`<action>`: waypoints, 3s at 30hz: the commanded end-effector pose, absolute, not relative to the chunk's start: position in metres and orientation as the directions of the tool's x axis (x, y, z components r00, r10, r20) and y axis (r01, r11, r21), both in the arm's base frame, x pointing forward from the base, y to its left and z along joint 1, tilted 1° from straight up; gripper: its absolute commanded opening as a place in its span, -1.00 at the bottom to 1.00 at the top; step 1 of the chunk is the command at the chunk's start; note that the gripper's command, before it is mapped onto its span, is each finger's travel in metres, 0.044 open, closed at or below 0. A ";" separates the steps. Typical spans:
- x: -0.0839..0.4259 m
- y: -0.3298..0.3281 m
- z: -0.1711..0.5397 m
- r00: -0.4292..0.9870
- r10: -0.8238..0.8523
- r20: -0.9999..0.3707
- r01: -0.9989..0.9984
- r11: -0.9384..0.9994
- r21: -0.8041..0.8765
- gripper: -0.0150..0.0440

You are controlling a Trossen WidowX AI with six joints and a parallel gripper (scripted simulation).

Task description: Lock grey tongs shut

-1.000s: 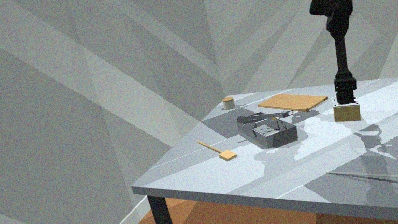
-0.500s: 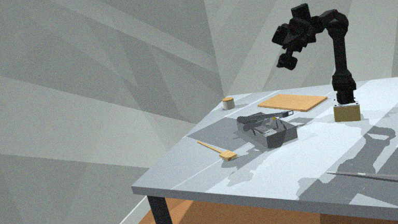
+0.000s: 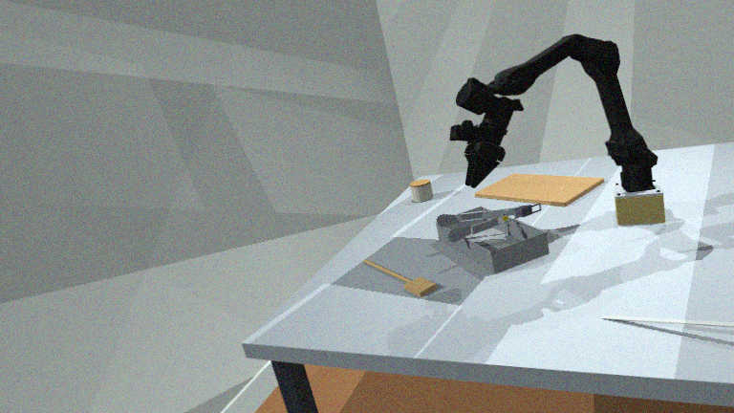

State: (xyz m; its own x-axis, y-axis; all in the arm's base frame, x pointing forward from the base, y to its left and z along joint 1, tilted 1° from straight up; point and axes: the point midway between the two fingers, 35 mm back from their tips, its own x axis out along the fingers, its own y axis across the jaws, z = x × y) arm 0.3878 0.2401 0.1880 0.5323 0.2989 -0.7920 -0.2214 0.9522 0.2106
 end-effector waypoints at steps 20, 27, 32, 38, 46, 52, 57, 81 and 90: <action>0.379 0.071 0.098 0.047 -0.002 -0.999 -0.340 0.940 -0.018 1.00; 0.380 0.071 0.097 0.047 -0.002 -0.999 -0.340 0.940 -0.018 1.00; 0.381 0.071 0.091 0.047 -0.002 -0.999 -0.340 0.940 -0.018 1.00; 0.382 0.071 0.081 0.047 -0.002 -0.999 -0.340 0.940 -0.018 1.00; 0.384 0.071 0.068 0.047 -0.002 -0.999 -0.340 0.940 -0.018 1.00; 0.384 0.071 0.058 0.047 -0.002 -0.999 -0.340 0.940 -0.018 1.00; 0.385 0.071 0.050 0.047 -0.002 -0.999 -0.340 0.940 -0.018 1.00; 0.384 0.071 0.010 0.046 -0.002 -0.999 -0.340 0.940 -0.018 1.00; 0.382 0.071 -0.002 0.046 -0.002 -0.999 -0.340 0.940 -0.018 1.00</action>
State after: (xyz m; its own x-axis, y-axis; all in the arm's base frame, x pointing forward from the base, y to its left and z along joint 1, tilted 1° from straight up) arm 0.3837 0.0705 0.0024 0.0493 -0.0046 -0.9988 -0.3345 0.9422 -0.0209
